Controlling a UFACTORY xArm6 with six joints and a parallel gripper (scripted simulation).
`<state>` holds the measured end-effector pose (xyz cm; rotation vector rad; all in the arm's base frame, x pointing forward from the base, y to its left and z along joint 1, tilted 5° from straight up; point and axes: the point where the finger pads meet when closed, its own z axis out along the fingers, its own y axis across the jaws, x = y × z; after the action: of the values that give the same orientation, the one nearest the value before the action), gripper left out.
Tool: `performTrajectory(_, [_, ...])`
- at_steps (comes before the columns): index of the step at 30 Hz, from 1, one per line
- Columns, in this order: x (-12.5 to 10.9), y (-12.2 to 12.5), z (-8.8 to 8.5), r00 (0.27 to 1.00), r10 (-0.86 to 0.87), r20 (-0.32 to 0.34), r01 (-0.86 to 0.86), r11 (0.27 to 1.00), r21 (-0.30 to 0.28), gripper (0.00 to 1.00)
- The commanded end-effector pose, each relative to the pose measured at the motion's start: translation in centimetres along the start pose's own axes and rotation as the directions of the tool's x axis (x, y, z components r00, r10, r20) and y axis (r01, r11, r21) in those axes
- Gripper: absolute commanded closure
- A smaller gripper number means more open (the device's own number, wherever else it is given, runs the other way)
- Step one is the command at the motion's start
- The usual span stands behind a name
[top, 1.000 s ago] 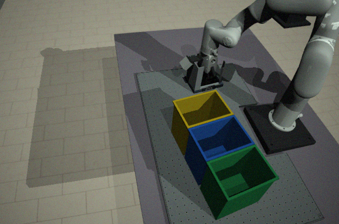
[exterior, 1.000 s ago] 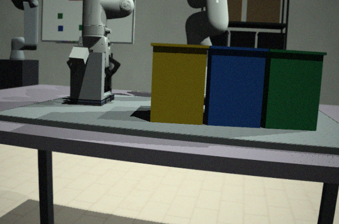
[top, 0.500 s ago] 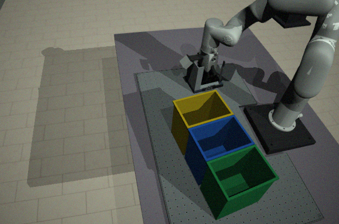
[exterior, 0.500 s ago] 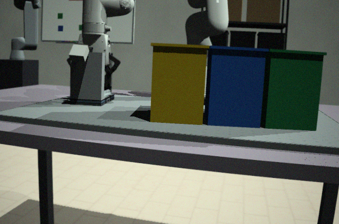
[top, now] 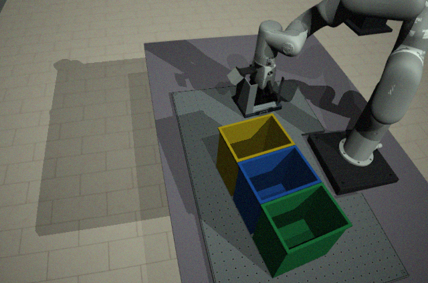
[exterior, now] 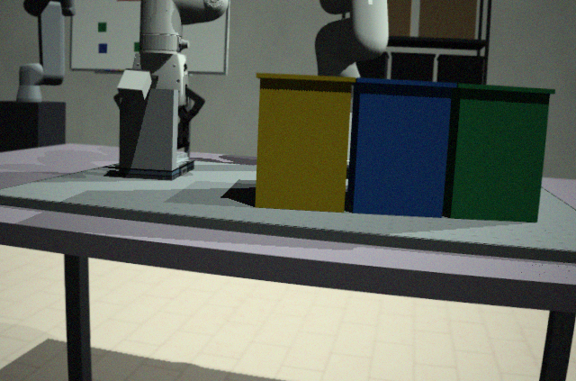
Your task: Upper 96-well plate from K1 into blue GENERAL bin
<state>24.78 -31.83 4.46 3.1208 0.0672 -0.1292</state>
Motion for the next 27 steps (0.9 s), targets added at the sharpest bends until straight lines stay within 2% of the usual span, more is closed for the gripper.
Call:
performTrajectory(1, [0.1, 0.1, -0.4, 1.000, 0.000, -0.003, 0.000, 1.000, -0.004, 1.00])
performTrajectory(12, [0.1, 0.1, -0.6, 1.000, 0.000, -0.003, 0.000, 1.000, -0.004, 1.00])
performTrajectory(27, [0.1, 0.1, -3.1, 1.000, 0.000, -0.003, 0.000, 1.000, -0.004, 1.00])
